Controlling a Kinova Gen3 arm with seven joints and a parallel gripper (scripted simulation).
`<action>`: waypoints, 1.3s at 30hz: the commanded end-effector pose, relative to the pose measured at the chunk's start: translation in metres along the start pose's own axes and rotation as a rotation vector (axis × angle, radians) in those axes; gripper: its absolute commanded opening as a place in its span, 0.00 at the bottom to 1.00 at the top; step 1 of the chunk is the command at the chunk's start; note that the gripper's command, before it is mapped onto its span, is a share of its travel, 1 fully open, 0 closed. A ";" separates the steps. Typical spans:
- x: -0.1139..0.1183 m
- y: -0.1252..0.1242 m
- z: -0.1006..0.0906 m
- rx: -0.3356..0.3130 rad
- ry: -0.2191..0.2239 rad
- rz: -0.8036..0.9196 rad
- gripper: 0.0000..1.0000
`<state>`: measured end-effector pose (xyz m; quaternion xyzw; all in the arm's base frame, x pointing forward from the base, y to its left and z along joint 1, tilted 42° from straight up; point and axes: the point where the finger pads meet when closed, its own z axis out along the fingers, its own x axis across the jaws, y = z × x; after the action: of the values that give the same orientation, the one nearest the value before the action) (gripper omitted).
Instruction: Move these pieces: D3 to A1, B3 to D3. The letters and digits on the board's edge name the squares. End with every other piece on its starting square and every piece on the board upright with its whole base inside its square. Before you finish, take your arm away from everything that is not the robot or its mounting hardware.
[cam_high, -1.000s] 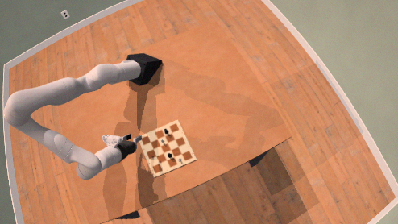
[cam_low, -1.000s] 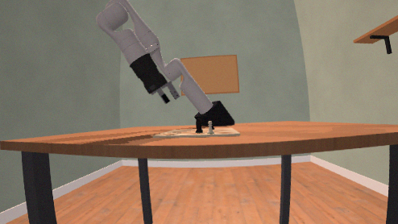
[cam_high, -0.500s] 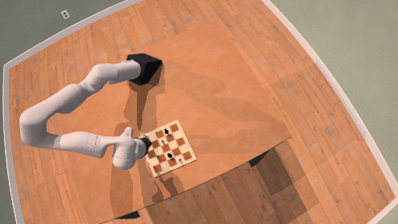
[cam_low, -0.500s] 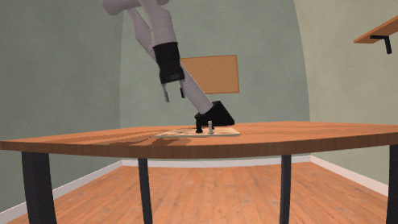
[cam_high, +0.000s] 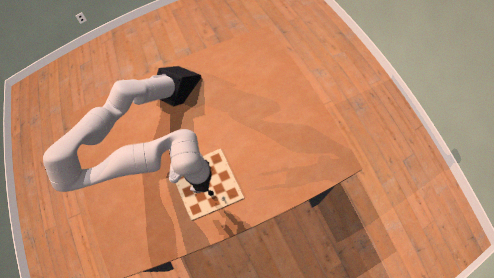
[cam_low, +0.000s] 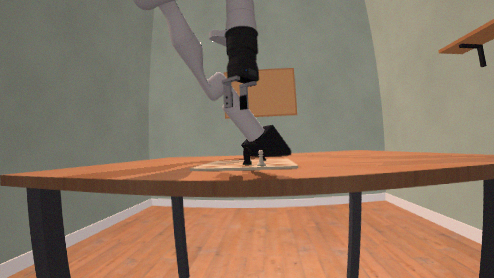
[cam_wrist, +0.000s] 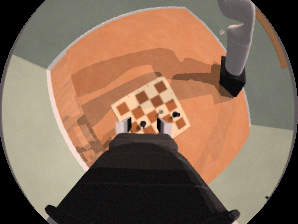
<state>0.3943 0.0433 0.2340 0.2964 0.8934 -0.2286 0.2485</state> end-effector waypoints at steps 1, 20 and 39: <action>0.003 0.019 -0.008 -0.023 -0.036 -0.085 1.00; 0.006 0.024 -0.013 -0.032 -0.048 -0.117 1.00; 0.006 0.024 -0.013 -0.032 -0.048 -0.117 1.00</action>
<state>0.3989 0.0683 0.2323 0.2402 0.9062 -0.2344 0.2571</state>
